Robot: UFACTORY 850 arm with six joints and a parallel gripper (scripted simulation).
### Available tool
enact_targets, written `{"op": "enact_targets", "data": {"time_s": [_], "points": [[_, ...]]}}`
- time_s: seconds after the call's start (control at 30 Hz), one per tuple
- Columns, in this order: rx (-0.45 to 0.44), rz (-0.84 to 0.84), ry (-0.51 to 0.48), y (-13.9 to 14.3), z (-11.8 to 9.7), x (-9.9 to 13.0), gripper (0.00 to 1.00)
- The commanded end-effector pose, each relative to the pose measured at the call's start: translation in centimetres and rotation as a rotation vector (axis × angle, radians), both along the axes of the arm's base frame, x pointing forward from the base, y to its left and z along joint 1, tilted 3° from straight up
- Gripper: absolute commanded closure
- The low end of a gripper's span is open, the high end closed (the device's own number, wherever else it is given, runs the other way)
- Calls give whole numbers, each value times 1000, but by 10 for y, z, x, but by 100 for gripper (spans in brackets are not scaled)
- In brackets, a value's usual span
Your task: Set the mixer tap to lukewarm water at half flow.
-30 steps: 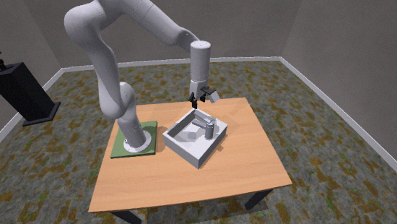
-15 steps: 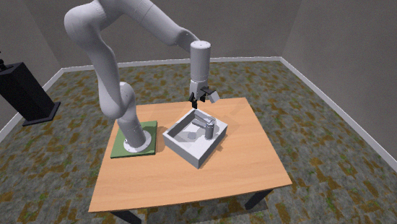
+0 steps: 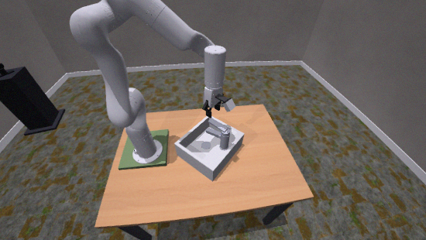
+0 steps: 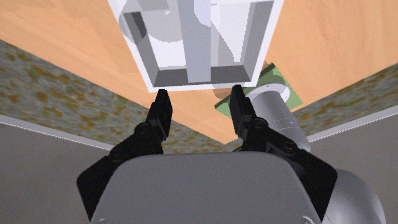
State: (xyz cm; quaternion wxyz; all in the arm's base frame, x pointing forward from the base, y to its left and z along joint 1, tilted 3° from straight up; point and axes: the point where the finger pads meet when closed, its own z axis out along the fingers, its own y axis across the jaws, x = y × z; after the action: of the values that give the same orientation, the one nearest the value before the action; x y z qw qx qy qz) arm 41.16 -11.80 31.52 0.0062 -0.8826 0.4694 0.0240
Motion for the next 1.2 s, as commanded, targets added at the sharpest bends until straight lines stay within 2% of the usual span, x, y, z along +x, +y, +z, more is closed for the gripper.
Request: {"op": "enact_targets", "data": {"time_s": [0.0, 0.83, 1.17], "points": [[-1, 0, -2, 0, -2, 1, 27], [-1, 0, -2, 2, -37, 0, 27], [-1, 0, -2, 2, -44, -1, 27]]}}
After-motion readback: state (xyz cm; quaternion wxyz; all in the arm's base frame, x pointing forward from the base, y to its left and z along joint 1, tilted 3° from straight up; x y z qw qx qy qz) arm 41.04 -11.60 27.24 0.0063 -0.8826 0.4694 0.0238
